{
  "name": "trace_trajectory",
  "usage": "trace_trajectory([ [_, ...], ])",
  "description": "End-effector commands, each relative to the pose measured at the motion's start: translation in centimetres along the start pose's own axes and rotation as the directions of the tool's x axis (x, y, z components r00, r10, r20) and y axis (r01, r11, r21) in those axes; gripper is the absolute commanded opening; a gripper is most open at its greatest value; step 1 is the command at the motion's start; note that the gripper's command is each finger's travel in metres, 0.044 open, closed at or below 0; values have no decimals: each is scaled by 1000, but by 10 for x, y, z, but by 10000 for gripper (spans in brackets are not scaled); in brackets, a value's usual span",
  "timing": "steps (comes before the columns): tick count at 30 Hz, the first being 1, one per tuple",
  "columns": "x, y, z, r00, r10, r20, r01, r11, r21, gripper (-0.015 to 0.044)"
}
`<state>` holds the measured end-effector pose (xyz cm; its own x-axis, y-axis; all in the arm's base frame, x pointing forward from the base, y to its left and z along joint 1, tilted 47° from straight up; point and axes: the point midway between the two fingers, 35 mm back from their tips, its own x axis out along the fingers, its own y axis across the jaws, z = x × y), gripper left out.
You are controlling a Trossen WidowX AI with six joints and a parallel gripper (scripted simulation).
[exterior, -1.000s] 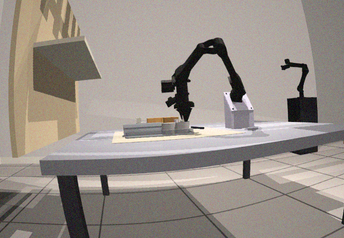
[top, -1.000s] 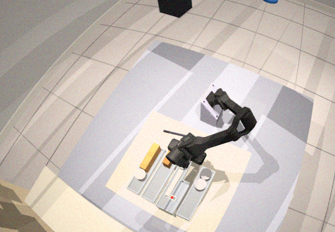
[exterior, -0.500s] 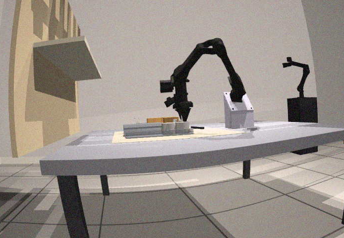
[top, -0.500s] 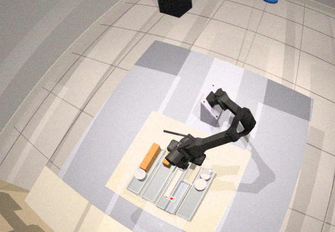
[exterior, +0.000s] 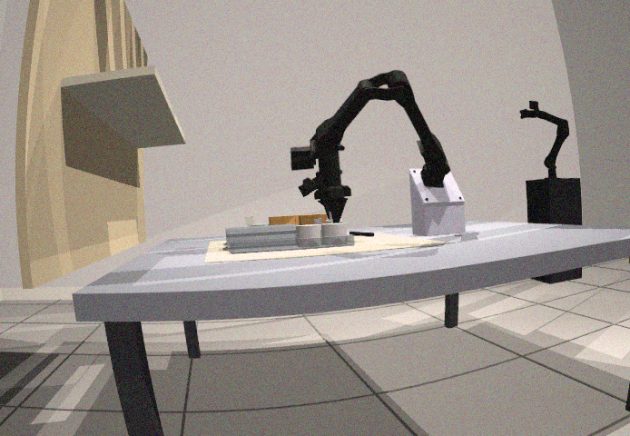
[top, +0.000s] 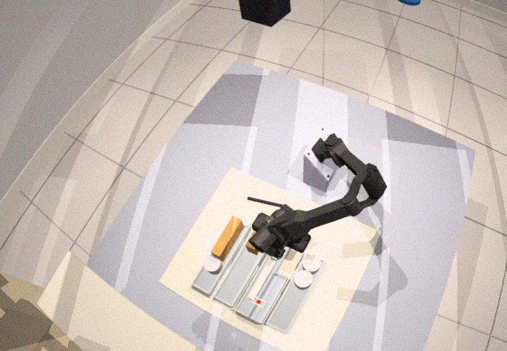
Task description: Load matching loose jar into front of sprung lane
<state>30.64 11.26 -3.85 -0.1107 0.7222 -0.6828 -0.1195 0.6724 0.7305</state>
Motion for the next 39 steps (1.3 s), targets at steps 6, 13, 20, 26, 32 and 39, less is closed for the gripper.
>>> trace_trajectory([
  [6,-5,2,14,1000,1,24,-1,1000,-19,0],
  [13,-5,3,17,1000,1,24,-1,1000,-19,0],
  [20,-6,3,19,1000,1,24,-1,1000,-19,0],
  [26,-7,3,22,1000,1,24,-1,1000,-19,0],
  [32,-8,4,24,1000,1,24,-1,1000,-19,0],
  [39,-8,4,27,1000,1,24,-1,1000,-20,0],
])
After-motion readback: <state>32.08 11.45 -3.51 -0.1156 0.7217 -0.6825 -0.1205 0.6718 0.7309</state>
